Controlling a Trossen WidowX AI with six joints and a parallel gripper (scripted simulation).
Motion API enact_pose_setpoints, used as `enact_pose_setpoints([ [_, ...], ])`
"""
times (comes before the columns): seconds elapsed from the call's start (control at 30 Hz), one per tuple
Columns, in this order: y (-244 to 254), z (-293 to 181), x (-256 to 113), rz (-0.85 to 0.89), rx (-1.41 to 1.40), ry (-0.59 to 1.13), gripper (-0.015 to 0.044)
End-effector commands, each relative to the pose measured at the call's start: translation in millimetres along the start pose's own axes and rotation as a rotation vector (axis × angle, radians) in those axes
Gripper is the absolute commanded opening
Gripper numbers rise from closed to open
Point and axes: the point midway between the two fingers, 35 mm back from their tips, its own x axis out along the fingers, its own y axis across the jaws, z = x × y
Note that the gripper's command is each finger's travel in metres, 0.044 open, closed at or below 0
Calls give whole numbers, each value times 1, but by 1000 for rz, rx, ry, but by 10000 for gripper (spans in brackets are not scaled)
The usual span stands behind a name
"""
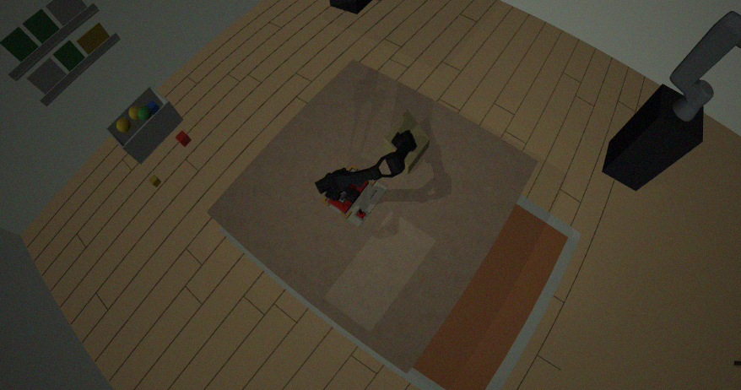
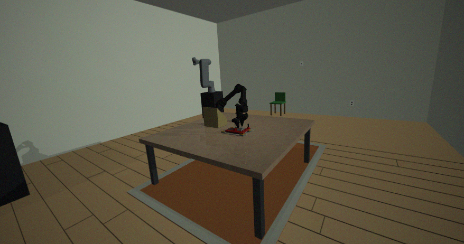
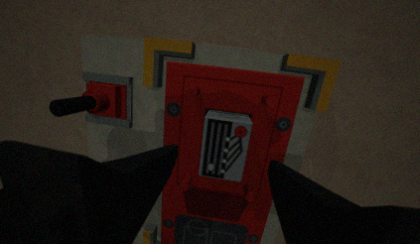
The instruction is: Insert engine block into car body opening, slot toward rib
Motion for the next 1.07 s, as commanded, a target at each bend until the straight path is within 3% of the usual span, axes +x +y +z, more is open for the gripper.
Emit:
enact_pose_setpoints([
  [0.0, 0, 0, -1, -3, -4, 2, 230],
  [0.3, 0, 0, -1, -3, -4, 2, 0],
  [0.87, 0, 0, -1, -3, -4, 2, 0],
  [1.03, 0, 0, -1, -3, -4, 2, 131],
])
